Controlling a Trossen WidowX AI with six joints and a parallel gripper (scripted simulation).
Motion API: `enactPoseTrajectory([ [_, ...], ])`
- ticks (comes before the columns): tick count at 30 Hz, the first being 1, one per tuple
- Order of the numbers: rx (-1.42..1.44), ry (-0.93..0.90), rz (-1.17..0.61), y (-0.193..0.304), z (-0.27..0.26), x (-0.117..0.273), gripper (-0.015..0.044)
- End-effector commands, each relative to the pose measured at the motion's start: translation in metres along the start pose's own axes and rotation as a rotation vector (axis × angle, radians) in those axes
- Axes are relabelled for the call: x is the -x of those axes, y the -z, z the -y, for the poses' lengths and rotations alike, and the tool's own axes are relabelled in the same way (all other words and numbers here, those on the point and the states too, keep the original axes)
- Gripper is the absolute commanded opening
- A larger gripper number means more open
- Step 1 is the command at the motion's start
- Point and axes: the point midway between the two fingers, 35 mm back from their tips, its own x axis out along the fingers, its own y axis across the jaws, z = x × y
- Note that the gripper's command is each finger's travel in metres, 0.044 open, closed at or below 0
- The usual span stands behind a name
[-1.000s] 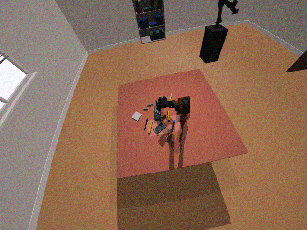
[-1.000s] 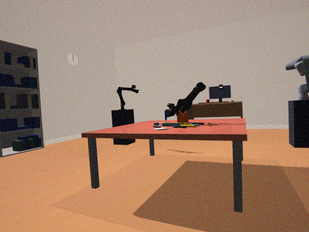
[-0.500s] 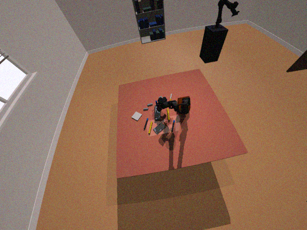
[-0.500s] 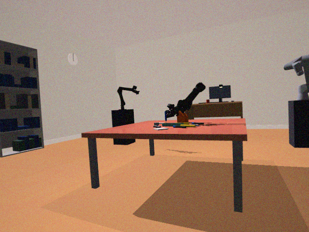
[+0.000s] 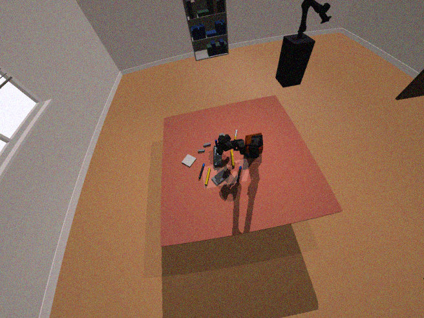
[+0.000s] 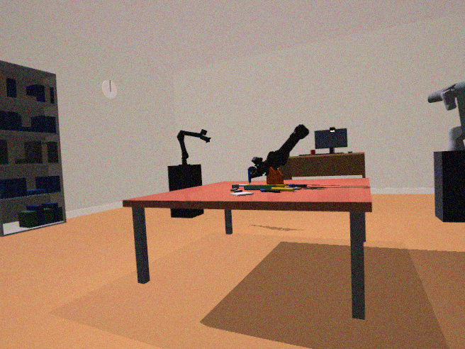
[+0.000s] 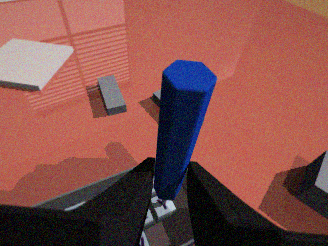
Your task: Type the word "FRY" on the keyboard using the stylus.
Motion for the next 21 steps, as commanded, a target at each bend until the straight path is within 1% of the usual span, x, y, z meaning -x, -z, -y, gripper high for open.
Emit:
enactPoseTrajectory([
  [1,-0.002,0.007,0.0,0.0024,0.002,-0.0012,0.0081],
  [21,-0.002,0.008,0.0,0.001,0.0019,-0.0007,0.0081],
])
